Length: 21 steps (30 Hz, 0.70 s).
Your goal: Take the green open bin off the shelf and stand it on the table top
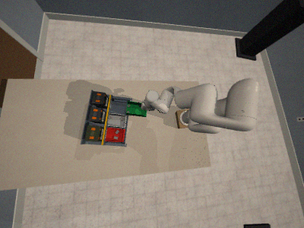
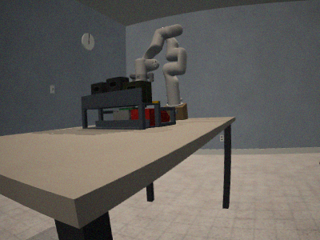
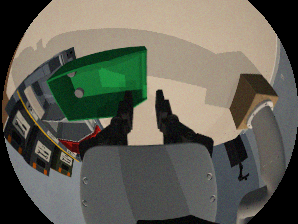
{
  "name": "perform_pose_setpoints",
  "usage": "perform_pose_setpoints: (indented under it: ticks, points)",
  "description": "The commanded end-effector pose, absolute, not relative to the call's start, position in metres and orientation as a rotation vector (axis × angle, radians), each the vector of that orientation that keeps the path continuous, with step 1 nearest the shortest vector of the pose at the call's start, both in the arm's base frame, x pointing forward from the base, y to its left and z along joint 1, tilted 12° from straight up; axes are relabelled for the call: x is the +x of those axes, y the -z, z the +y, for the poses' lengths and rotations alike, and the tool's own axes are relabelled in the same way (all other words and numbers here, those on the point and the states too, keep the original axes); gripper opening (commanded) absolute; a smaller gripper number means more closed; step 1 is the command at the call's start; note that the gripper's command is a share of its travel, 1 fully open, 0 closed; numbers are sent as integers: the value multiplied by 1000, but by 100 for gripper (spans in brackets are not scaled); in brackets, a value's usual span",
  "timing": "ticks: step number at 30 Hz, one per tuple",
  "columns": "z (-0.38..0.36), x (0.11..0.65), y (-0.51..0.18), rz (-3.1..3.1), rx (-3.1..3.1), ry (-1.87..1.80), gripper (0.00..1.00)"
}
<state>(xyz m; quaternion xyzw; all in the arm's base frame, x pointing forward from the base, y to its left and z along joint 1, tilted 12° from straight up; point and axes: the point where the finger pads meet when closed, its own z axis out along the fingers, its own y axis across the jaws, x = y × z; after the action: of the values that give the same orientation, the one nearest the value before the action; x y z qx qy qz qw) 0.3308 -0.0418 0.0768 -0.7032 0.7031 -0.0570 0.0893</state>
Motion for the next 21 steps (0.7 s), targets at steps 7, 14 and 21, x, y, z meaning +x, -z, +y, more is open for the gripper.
perform_pose_setpoints:
  ticks: [7, 14, 21]
  points:
    - [-43, 360, -93, 2090, -2090, 173, 33]
    - [-43, 367, -96, 2090, -2090, 173, 33]
    - [-43, 374, -100, 2090, -2090, 173, 33]
